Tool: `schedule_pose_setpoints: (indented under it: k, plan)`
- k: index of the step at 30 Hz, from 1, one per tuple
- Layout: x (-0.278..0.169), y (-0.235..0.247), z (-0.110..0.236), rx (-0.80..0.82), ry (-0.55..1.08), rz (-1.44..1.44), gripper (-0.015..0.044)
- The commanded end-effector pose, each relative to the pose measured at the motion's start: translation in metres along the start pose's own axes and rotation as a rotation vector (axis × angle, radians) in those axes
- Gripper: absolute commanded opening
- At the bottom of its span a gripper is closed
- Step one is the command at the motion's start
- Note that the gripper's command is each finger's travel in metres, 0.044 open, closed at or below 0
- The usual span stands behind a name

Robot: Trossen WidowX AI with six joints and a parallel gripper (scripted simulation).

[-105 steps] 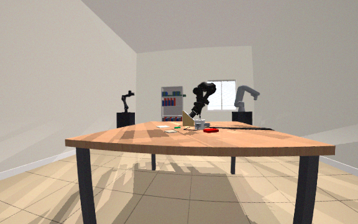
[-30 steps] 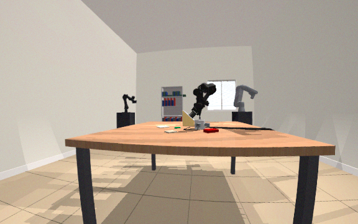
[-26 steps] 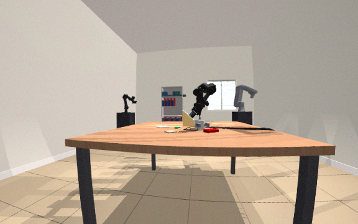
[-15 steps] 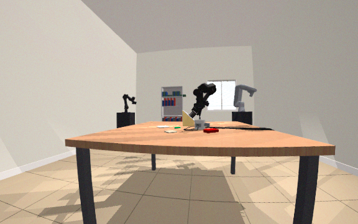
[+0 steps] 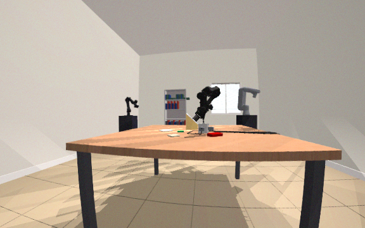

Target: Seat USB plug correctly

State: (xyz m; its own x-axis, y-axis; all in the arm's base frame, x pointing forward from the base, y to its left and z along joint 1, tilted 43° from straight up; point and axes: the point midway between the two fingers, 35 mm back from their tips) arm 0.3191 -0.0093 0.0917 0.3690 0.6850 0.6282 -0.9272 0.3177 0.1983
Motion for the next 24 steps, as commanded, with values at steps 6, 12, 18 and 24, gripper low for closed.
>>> schedule_pose_setpoints:
  k: [6, 12, 18, 24]
  plan:
    - [0.0002, 0.0001, -0.0014, 0.0, -0.001, -0.003, 0.0]
    - [0.0002, 0.0001, -0.0021, 0.0, -0.001, -0.003, 0.0]
    - [0.0002, 0.0001, -0.0028, 0.0, -0.001, -0.003, 0.0]
    - [0.0002, 0.0001, -0.0035, 0.0, -0.001, -0.003, 0.0]
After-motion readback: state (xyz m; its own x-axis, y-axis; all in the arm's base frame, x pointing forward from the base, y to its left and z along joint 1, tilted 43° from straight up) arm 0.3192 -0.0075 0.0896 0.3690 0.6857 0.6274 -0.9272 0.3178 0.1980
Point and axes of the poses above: the point midway between the two fingers, 35 mm back from their tips, its own z axis back along the fingers, its own y axis across the jaws, x = y × z, and after that the axes turned 2 degrees about -z, right-handed
